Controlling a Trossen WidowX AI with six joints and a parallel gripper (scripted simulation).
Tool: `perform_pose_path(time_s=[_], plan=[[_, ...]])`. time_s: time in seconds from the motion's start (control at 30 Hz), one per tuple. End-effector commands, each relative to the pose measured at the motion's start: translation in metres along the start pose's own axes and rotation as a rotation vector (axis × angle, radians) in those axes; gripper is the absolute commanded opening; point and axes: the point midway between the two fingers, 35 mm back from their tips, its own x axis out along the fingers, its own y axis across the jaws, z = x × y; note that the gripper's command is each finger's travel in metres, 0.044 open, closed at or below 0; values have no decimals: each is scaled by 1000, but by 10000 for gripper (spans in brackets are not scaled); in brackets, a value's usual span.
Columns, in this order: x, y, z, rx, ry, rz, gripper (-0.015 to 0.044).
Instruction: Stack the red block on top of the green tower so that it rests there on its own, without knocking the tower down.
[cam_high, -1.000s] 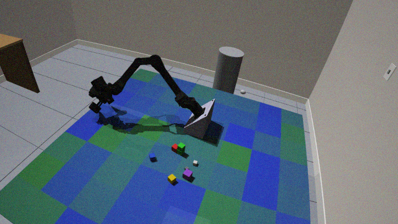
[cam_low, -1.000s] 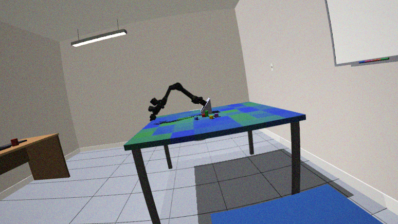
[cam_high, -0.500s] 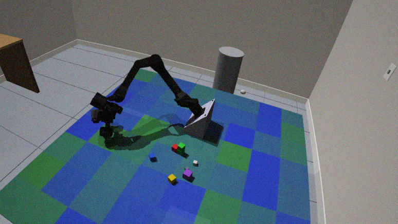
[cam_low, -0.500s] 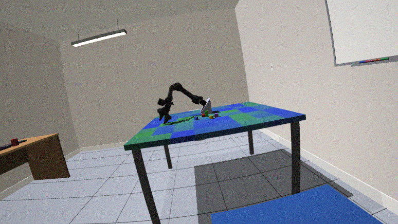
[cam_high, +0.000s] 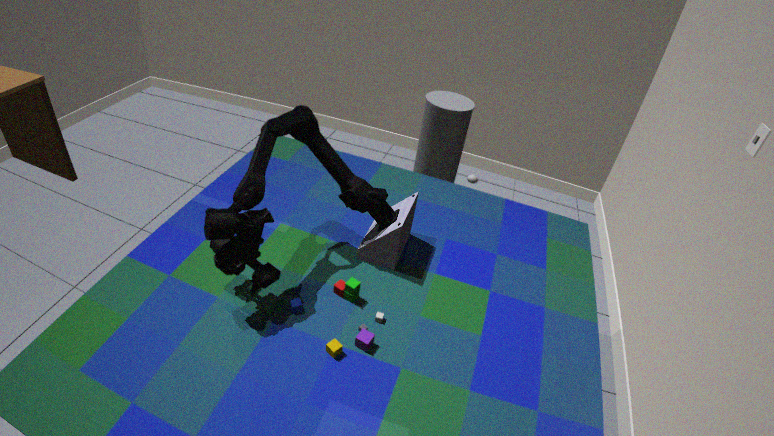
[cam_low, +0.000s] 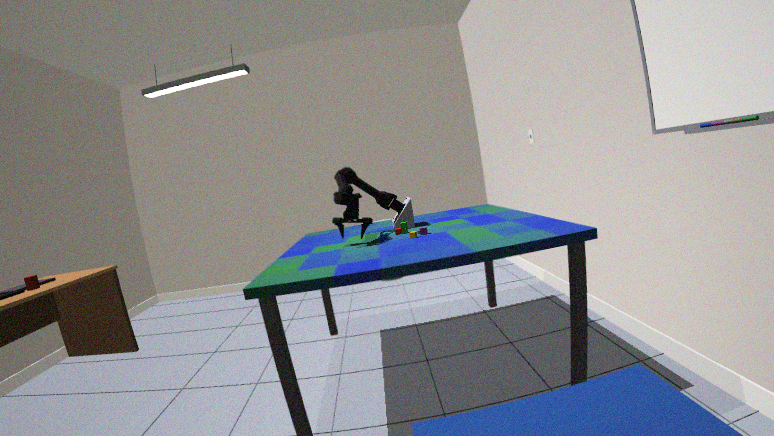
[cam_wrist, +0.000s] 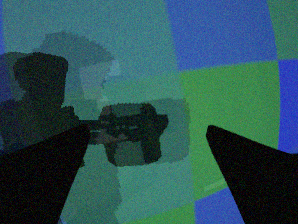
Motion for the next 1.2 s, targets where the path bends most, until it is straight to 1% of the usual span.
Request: perform_pose_path(time_s=[0.0, 0.2, 0.43, 0.63, 0.83, 1.17], plan=[[-15, 41, -1, -182, -12, 85, 440], [-37, 95, -16, -454, -7, 181, 440], [-68, 147, -53, -844, 15, 265, 440], [-92, 173, -91, -1168, 41, 299, 440], [-111, 182, -126, -1462, 75, 298, 440], [-112, 183, -131, -1493, 79, 296, 440]])
